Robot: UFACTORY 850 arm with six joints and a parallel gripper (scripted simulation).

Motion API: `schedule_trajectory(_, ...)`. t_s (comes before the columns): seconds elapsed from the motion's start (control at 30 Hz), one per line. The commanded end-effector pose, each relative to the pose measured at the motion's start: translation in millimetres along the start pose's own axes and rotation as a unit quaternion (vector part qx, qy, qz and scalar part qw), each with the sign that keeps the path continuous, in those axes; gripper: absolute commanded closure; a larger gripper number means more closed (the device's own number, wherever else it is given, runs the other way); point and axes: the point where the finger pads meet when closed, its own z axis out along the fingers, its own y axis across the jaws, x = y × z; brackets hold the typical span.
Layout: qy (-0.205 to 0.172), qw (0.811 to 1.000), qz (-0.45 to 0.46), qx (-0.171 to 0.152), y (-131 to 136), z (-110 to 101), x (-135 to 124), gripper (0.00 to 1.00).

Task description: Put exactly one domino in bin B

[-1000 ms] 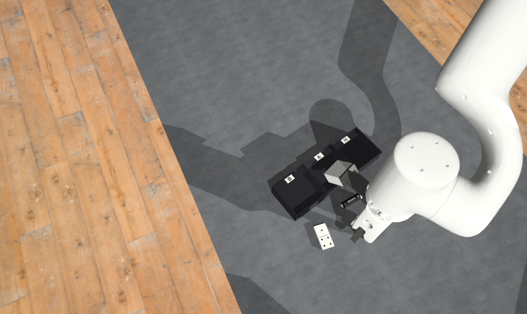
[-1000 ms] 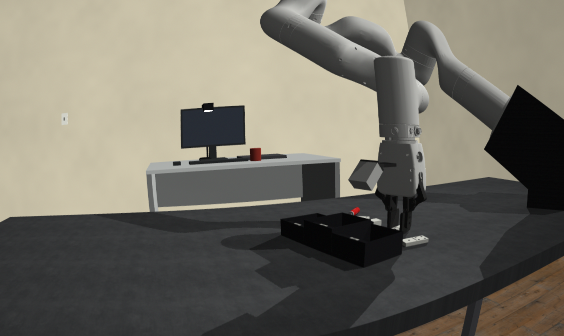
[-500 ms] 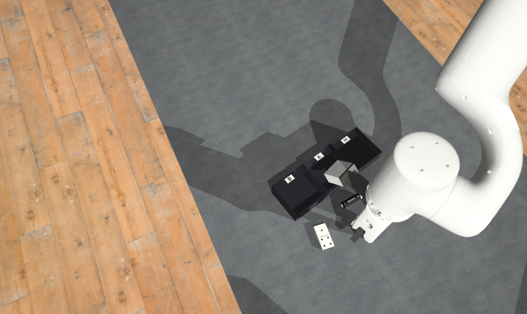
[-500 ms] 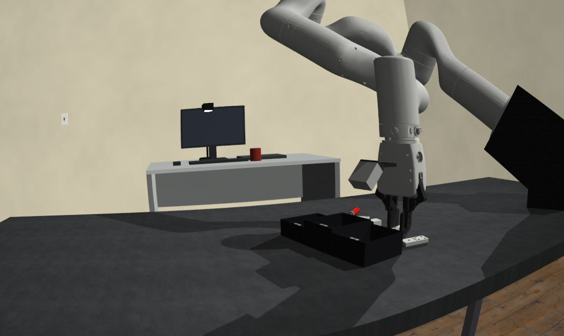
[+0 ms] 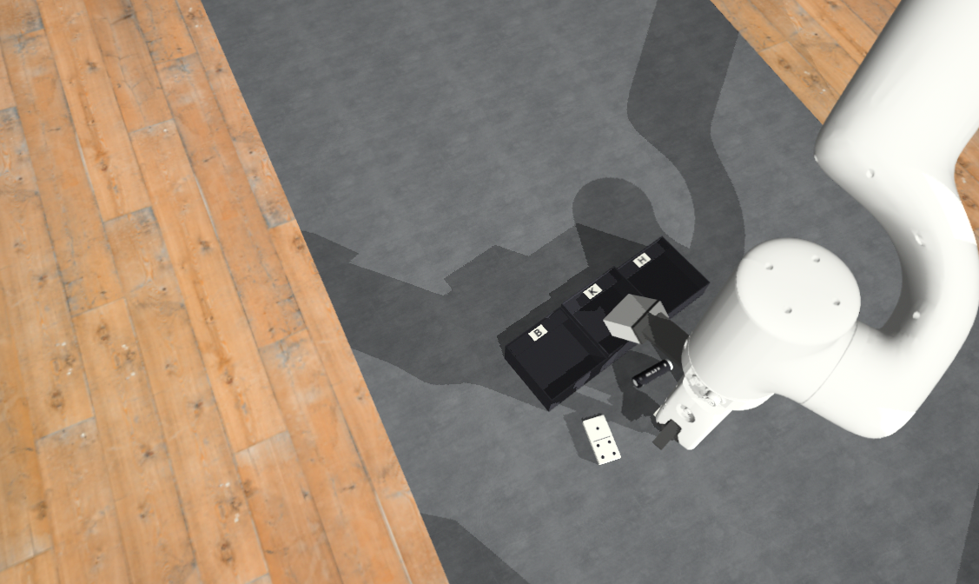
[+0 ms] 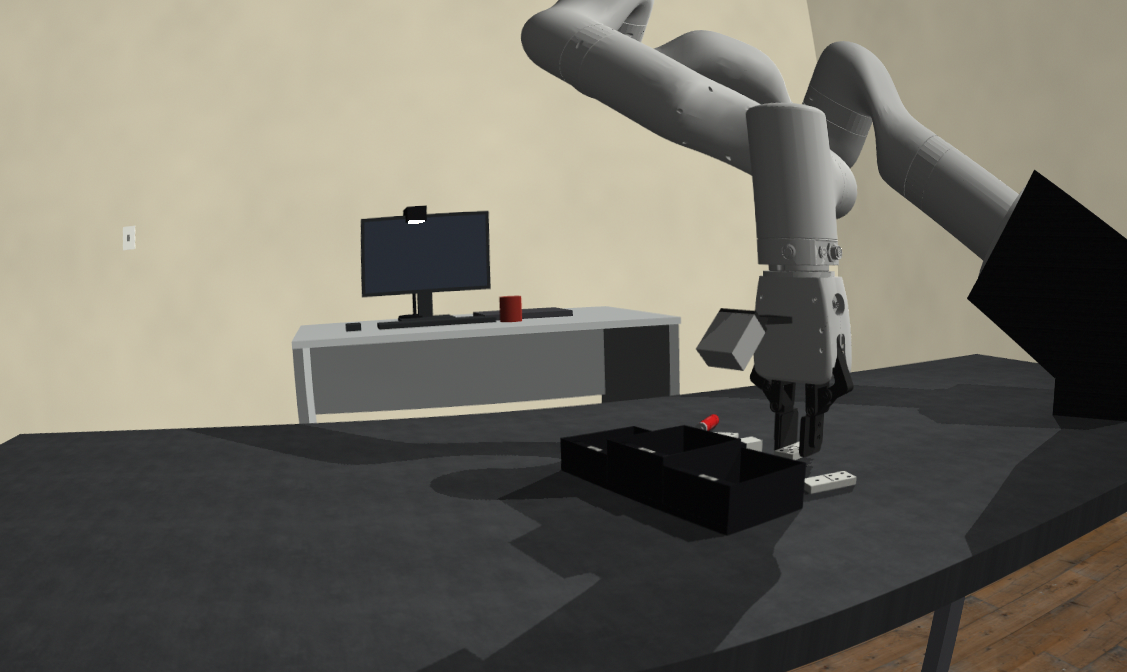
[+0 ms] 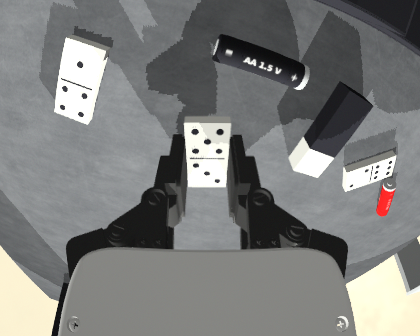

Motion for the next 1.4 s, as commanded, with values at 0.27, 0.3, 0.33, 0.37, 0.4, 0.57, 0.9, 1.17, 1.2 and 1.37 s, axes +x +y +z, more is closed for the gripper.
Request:
schedule_trajectory(0.27, 0.001, 1.000, 0.000, 0.000, 0.0, -31.3, 0.6, 1.00)
schedule_trajectory(0.3, 0.001, 1.000, 0.000, 0.000, 0.0, -34.7, 0.6, 1.00)
schedule_trajectory(0.33, 0.001, 1.000, 0.000, 0.000, 0.0, -38.0, 0.6, 1.00)
schedule_trajectory(0.37, 0.001, 1.000, 0.000, 0.000, 0.0, -41.3, 0.6, 1.00)
schedule_trajectory(0.4, 0.001, 1.000, 0.000, 0.000, 0.0, -44.7, 0.6, 1.00)
schedule_trajectory(0.57, 0.001, 1.000, 0.000, 0.000, 0.0, -51.3, 0.6, 1.00)
schedule_trajectory(0.9, 0.001, 1.000, 0.000, 0.000, 0.0, -51.3, 0.6, 1.00)
schedule_trajectory(1.17, 0.001, 1.000, 0.000, 0.000, -5.5, -57.9, 17.7, 1.00)
schedule_trajectory(1.2, 0.001, 1.000, 0.000, 0.000, -7.4, -57.9, 23.4, 1.00)
schedule_trajectory(1.37, 0.001, 1.000, 0.000, 0.000, -12.9, -57.9, 40.5, 1.00)
